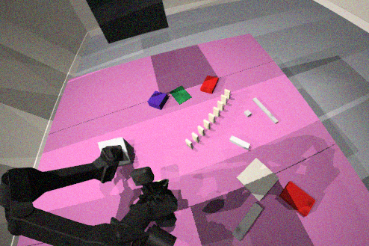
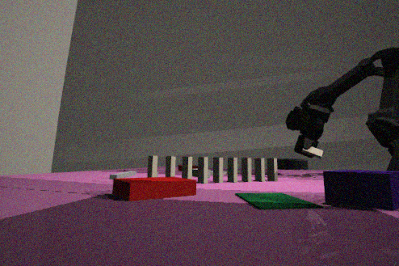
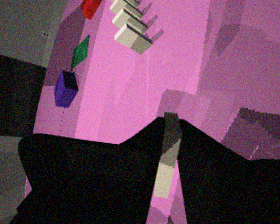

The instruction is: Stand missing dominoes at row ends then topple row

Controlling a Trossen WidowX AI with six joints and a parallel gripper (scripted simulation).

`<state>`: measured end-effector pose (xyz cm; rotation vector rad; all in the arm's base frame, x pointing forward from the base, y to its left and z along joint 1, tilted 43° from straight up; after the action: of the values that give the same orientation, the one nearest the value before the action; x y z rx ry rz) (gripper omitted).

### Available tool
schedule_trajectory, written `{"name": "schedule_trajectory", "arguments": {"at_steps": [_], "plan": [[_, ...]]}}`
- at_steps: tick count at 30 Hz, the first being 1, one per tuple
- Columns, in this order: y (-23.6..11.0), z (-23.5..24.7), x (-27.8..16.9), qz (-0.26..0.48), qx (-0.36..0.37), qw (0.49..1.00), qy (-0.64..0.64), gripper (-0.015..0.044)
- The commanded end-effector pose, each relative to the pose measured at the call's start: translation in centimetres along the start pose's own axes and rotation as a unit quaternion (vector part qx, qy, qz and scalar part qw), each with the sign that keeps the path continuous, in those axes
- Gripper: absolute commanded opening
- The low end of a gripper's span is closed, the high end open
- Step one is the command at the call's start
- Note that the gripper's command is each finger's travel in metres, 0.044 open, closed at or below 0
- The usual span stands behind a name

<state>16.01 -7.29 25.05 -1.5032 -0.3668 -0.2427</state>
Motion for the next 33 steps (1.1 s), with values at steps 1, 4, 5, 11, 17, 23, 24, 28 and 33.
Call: {"name": "schedule_trajectory", "arguments": {"at_steps": [1, 4, 5, 11, 17, 23, 24, 28, 33], "plan": [[0.1, -0.3, -0.6, -0.038, 0.017, 0.999, -0.011, 0.0026], [0.1, -0.6, -1.0, -0.068, 0.026, 0.997, -0.019, 0.0026], [0.1, -0.7, -1.1, -0.077, 0.028, 0.996, -0.022, 0.0026], [0.1, -1.3, -2.0, -0.139, 0.037, 0.989, -0.044, 0.0026], [0.0, -1.8, -2.8, -0.201, 0.036, 0.977, -0.068, 0.0026], [-0.1, -2.3, -3.7, -0.26, 0.025, 0.96, -0.096, 0.0026], [-0.2, -2.3, -3.8, -0.27, 0.022, 0.957, -0.101, 0.0026], [-0.3, -2.5, -4.4, -0.307, 0.009, 0.944, -0.121, 0.0026], [-0.5, -2.7, -5.3, -0.351, -0.012, 0.924, -0.148, 0.0026]]}}
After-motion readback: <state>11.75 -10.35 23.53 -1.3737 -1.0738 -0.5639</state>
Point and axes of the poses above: the point midway between the two fingers, 35 mm back from their tips, its own y axis out along the fingers, its own z axis across the jaws, x = y × z, the point moved 10 cm from there along -y, back along the fingers, and after that the axes turned 13 degrees about y, right-handed, at the moved point
